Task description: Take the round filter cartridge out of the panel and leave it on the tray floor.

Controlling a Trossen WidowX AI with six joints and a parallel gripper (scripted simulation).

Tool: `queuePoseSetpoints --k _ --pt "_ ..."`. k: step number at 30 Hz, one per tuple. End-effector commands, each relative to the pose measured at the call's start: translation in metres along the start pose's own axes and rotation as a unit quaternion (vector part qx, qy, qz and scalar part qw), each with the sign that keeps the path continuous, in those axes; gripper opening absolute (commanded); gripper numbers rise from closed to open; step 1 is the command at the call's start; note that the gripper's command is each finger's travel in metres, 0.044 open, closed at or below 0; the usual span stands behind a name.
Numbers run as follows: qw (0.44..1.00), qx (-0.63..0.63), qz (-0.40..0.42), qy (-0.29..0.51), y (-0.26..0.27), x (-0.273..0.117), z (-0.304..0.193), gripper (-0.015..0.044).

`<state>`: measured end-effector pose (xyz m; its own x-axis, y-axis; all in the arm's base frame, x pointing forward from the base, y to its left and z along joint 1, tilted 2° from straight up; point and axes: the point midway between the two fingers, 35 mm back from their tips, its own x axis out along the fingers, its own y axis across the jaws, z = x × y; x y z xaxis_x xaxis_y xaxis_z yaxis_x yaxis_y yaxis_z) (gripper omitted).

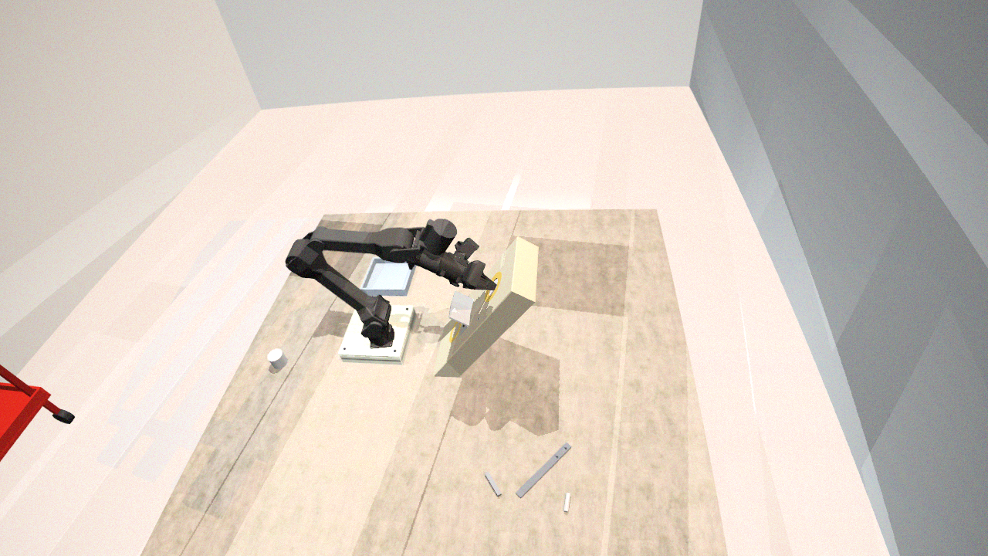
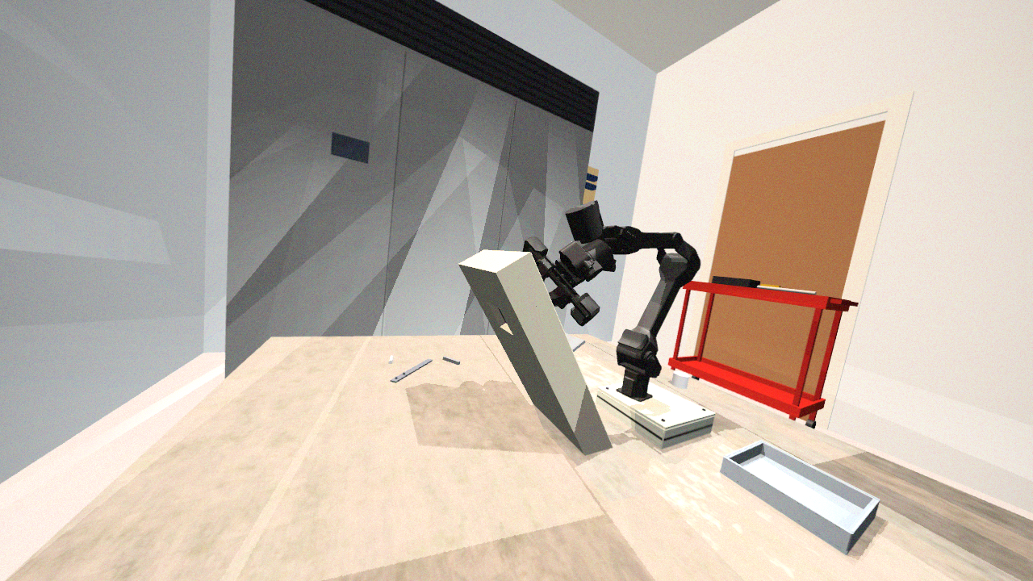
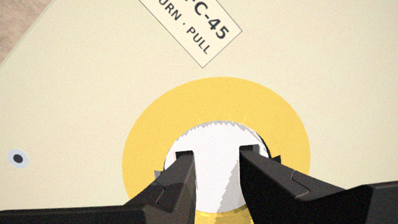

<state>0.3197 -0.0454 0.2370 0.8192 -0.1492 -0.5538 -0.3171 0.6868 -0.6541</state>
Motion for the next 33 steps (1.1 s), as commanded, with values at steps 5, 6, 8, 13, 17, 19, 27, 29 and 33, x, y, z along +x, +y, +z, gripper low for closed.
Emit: queuePoseSetpoints --k 5,6,8,13,17,19,27,29,33 --pt "1.0 0.0 -0.002 -0.001 -0.002 0.009 0.001 0.0" --pt "1.0 0.0 -0.002 -0.001 -0.002 0.009 0.001 0.0" --pt "1.0 0.0 -0.002 -0.001 -0.002 0.009 0.001 0.0" --pt "1.0 0.0 -0.002 -0.001 -0.002 0.009 0.001 0.0" --pt "1.0 0.0 -0.002 -0.001 -0.002 0.009 0.001 0.0" --pt "1.0 -0.001 0.0 0.0 0.0 -0.001 0.0 0.0" --pt "1.0 0.0 0.0 0.001 -0.002 -0.046 0.002 0.0" --pt "1.0 0.0 0.0 0.001 -0.002 -0.058 0.002 0.0" --pt "1.0 0.0 0.001 0.001 -0.001 -0.074 0.001 0.0"
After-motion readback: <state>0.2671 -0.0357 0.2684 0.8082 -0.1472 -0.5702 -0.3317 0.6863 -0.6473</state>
